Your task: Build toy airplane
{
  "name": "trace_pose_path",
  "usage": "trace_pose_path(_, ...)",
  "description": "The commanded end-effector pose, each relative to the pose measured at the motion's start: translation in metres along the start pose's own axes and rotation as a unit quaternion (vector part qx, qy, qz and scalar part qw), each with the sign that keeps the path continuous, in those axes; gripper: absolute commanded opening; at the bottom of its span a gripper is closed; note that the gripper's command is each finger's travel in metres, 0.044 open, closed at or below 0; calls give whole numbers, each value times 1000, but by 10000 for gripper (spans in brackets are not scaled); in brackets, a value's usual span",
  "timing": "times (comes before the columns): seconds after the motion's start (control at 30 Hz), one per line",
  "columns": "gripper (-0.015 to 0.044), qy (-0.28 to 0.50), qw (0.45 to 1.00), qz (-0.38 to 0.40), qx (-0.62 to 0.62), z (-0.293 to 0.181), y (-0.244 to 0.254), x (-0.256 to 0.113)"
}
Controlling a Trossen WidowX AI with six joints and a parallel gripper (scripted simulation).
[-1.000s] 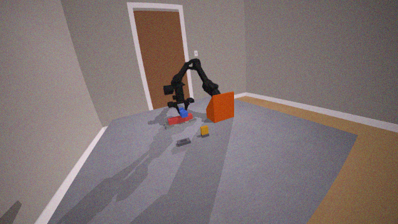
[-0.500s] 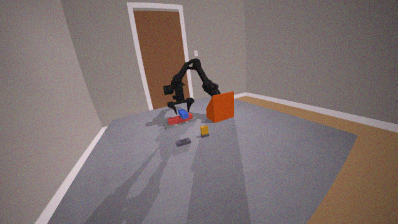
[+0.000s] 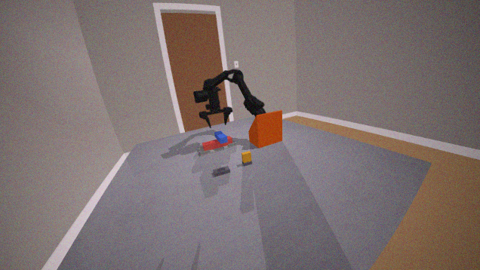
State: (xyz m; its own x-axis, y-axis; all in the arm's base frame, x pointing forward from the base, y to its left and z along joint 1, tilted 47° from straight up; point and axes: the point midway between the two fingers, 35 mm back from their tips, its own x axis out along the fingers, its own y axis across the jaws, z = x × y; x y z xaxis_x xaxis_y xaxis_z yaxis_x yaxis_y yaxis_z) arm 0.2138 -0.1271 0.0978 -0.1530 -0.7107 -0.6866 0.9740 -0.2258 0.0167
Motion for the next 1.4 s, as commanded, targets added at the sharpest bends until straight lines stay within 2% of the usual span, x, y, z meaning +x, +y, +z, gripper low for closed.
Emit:
trace_pose_path(0.0, 440, -1, 1000, -1, 4, -1, -1, -17)
trace_pose_path(0.17, 440, -1, 1000, -1, -26, -1, -1, -17)
trace_pose_path(0.33, 440, -1, 969, -1, -248, -1, 0, -16)
trace_pose_path(0.47, 440, 0, 905, -1, -425, -1, 0, -15)
trace_pose_path(0.7, 440, 0, 743, -1, -670, -1, 1, -13)
trace_pose_path(1.37, 440, 2, 737, 3, -676, -11, 4, -14)
